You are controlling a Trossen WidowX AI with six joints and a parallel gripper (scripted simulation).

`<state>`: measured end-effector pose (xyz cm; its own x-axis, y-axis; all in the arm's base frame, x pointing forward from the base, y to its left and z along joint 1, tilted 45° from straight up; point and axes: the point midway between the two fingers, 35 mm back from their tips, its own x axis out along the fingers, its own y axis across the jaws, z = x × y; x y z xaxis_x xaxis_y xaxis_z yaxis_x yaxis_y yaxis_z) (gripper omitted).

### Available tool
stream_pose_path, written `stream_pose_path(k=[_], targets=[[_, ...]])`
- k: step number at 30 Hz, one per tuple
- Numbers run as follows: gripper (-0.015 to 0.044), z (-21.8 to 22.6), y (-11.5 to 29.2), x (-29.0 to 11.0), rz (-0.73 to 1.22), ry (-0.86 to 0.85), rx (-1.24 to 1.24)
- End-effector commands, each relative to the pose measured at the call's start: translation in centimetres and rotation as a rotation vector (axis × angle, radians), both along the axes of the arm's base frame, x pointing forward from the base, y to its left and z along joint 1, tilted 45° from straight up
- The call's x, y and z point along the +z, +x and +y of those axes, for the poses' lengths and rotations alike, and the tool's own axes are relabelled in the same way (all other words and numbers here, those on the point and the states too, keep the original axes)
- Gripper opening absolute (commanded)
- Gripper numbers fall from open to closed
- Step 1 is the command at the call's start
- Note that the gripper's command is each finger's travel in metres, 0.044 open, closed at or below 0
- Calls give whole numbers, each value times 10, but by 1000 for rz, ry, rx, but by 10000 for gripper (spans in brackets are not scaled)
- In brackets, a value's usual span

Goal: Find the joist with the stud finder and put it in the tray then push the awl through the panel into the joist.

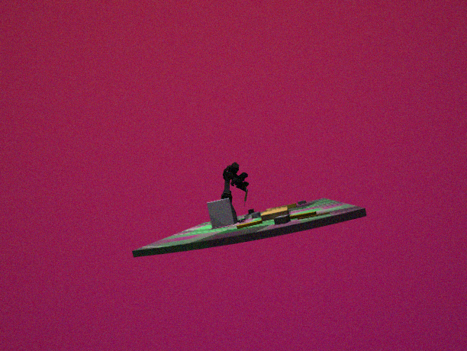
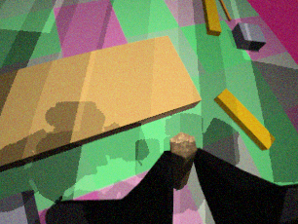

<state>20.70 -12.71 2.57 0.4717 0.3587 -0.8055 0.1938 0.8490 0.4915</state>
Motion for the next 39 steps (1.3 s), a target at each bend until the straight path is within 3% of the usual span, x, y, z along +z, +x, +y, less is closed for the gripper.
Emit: stream_pose_path(k=[1,33,39], targets=[[0,-3,-7,5,-32,-18,-74],[0,-20,-59,21,-279,-173,-622],[0,-17,-41,27,-265,-146,-539]])
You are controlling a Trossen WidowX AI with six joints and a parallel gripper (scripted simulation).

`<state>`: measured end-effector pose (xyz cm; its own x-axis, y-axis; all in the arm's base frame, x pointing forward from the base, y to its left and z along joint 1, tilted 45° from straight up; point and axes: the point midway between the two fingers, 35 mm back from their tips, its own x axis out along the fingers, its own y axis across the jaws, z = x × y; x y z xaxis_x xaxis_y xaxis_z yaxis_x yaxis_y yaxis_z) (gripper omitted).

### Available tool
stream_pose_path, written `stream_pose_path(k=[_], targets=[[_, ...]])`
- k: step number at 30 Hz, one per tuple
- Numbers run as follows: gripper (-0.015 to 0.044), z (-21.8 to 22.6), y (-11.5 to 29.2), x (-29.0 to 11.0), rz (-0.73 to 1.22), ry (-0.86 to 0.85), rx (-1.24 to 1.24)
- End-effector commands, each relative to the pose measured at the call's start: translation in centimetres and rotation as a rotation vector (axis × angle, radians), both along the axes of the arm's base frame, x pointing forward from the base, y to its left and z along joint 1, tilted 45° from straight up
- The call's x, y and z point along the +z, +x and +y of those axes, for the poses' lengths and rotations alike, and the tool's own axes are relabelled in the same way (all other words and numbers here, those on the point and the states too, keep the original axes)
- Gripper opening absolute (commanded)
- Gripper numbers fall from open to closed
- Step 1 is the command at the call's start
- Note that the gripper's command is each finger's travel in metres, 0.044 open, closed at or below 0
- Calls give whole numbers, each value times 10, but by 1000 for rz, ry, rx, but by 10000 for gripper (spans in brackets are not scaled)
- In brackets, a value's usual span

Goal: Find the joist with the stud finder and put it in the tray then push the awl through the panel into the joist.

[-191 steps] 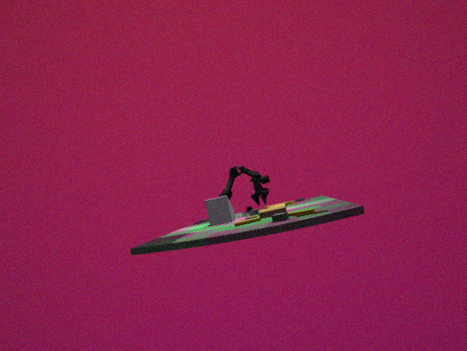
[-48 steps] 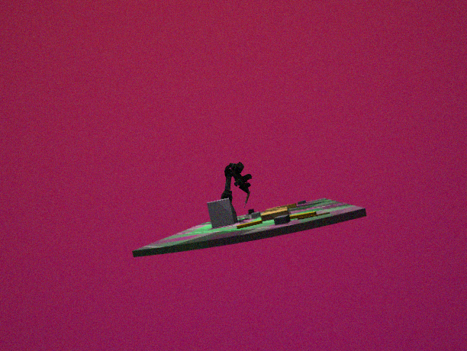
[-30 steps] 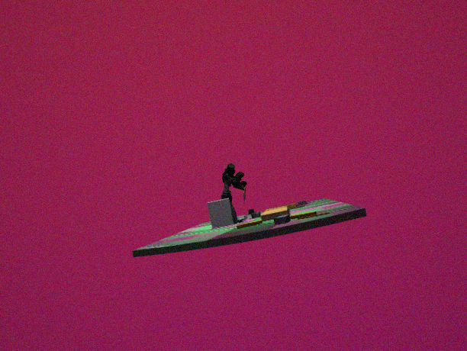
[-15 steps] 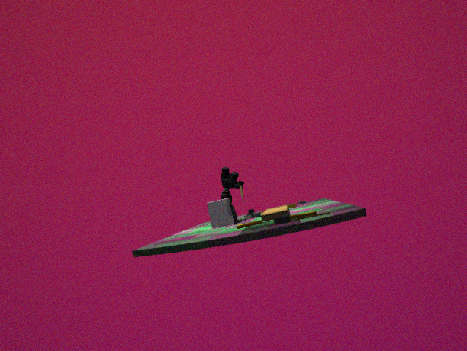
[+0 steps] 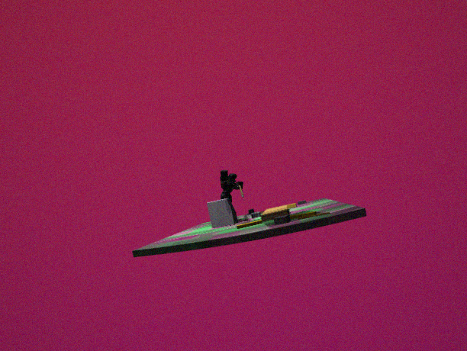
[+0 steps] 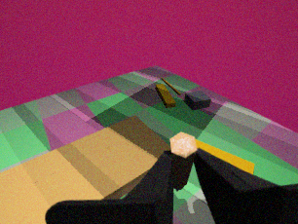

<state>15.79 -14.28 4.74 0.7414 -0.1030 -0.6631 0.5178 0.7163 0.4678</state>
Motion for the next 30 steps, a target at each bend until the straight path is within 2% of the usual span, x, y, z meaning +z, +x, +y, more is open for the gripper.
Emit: stream_pose_path(k=[1,16,30], targets=[[0,-1,12,6,-9,-3,28],[0,18,64,29,-68,17,164],[0,53,112,52,-131,58,297]])
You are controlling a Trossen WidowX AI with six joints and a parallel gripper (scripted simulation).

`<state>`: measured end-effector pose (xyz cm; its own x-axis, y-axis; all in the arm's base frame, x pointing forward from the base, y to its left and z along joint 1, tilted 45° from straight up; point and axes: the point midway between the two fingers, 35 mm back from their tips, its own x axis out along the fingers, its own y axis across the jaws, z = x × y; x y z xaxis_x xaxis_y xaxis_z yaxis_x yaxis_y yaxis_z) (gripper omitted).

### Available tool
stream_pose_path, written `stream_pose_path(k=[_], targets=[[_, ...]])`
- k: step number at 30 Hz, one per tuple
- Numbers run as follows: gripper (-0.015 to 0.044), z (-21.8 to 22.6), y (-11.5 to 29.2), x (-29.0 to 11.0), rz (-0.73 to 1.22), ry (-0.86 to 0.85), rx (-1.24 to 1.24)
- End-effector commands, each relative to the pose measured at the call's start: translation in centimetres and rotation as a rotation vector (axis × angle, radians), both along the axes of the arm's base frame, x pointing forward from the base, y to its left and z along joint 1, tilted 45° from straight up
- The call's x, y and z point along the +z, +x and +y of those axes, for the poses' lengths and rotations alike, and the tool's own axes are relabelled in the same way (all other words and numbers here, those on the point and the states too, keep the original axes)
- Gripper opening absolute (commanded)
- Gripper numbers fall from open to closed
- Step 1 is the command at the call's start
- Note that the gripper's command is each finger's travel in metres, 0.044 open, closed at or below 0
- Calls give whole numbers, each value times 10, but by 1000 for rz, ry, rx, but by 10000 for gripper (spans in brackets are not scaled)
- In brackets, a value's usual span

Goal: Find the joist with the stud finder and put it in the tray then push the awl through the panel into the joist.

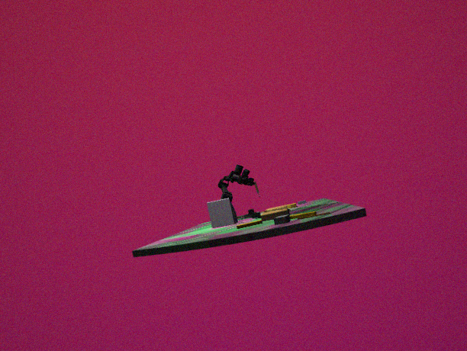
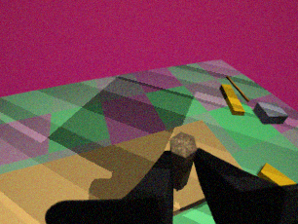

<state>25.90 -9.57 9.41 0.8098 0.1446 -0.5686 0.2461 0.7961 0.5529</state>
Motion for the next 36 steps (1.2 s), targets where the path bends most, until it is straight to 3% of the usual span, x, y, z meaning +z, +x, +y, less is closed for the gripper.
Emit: stream_pose_path(k=[1,30,36], targets=[[0,9,14,7,-15,10,31],[0,137,83,60,-124,175,334],[0,141,84,62,-126,180,341]])
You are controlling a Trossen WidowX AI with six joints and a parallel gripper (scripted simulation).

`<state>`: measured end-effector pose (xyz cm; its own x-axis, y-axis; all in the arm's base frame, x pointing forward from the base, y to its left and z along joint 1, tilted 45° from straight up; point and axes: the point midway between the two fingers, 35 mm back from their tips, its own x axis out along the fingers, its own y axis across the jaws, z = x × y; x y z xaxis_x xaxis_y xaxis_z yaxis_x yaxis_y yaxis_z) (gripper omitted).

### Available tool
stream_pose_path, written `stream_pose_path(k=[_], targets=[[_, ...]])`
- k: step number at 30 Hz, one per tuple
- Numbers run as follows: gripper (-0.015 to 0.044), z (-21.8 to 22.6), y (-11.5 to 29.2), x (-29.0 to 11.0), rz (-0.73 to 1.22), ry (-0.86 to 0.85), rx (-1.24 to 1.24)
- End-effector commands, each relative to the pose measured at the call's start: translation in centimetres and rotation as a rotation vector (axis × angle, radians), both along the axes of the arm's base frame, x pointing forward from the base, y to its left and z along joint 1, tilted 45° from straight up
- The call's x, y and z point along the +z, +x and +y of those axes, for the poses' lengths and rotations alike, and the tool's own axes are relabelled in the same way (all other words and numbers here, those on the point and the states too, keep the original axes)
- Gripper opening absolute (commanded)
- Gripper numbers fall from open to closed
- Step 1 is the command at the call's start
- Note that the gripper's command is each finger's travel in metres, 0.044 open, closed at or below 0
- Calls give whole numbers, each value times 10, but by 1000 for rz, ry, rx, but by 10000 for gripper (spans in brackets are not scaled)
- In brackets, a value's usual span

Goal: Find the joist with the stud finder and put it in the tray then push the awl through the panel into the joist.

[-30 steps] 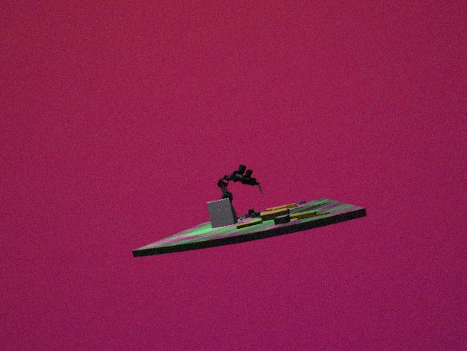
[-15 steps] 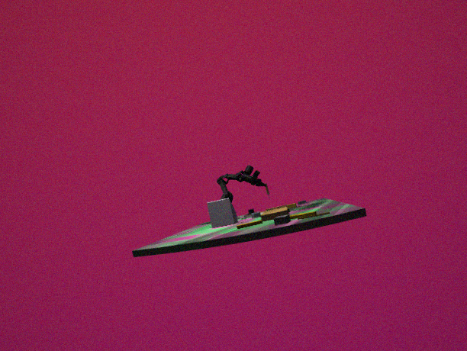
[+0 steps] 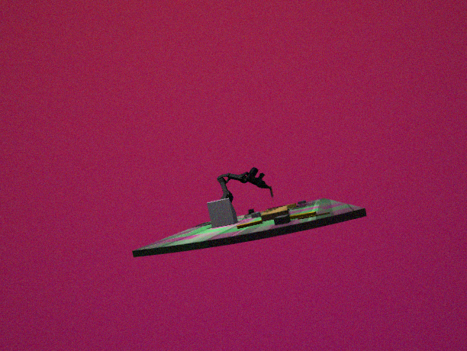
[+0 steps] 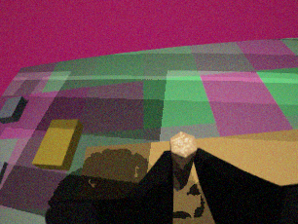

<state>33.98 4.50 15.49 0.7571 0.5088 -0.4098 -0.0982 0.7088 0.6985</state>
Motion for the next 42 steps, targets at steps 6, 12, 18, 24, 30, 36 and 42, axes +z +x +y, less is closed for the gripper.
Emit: stream_pose_path(k=[6,12,18,24,30,36,42], targets=[[0,2,3,-1,0,2,-5],[0,6,3,-5,1,1,-5],[0,9,3,-8,1,1,-5],[0,13,3,-12,1,1,-5],[0,16,3,-15,1,1,-5],[0,20,3,-19,1,2,-5],[0,23,2,-22,0,2,-5]])
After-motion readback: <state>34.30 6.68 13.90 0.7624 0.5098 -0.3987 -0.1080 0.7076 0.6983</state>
